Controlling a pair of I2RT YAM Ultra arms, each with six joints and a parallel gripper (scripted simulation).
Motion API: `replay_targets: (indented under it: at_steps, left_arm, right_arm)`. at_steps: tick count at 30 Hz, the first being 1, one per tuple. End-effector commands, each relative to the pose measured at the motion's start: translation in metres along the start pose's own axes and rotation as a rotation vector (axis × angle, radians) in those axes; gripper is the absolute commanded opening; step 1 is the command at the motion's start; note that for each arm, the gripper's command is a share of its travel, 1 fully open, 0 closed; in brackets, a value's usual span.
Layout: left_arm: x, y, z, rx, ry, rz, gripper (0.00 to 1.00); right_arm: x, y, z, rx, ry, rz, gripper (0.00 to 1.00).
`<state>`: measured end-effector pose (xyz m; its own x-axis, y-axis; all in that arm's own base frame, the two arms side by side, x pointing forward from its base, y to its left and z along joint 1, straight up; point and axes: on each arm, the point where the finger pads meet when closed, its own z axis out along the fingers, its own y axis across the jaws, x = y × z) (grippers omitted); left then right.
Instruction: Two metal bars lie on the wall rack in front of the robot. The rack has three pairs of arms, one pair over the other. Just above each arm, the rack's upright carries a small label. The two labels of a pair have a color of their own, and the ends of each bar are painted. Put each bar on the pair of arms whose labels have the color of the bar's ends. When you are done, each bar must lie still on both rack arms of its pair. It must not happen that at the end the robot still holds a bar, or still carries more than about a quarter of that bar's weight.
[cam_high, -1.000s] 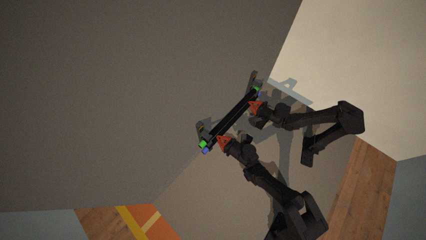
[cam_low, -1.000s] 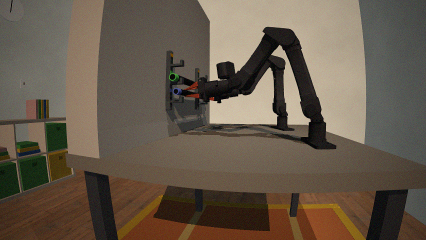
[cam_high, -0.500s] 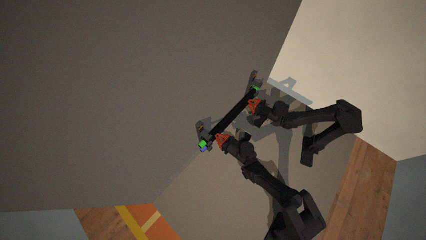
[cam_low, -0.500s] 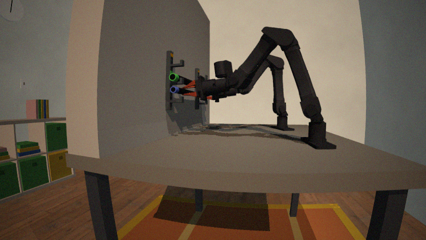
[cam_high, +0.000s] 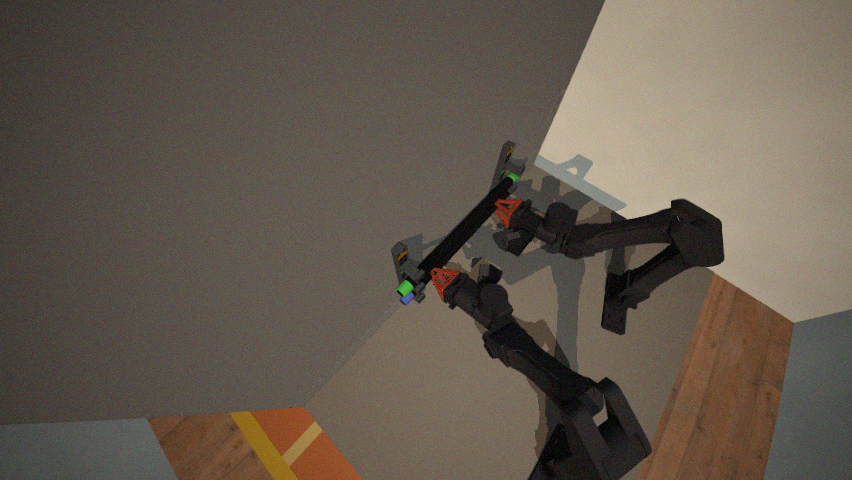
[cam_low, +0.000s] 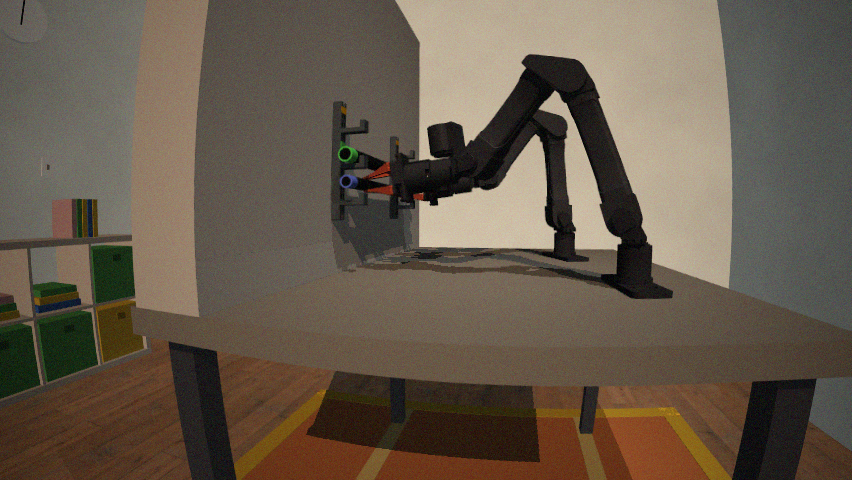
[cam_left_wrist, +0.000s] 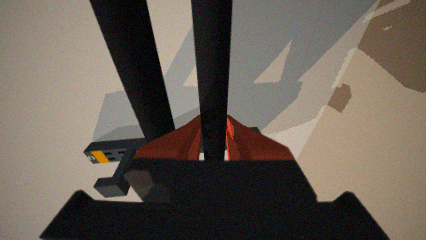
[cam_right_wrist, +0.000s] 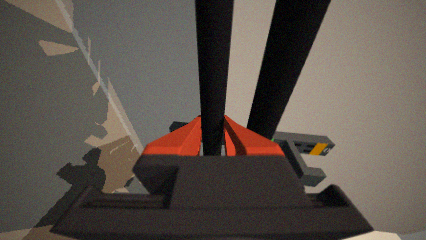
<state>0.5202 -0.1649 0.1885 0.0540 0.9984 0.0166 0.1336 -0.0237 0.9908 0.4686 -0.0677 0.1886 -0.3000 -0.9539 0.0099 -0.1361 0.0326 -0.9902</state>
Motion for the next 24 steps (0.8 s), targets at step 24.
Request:
replay_targets:
  at_steps: [24]
  left_arm:
    - [0.002,-0.009,0.012,-0.136,0.006,-0.012,0.0]
  right_arm:
    - [0.004,0.009,0.012,0.139,0.01,0.011,0.0]
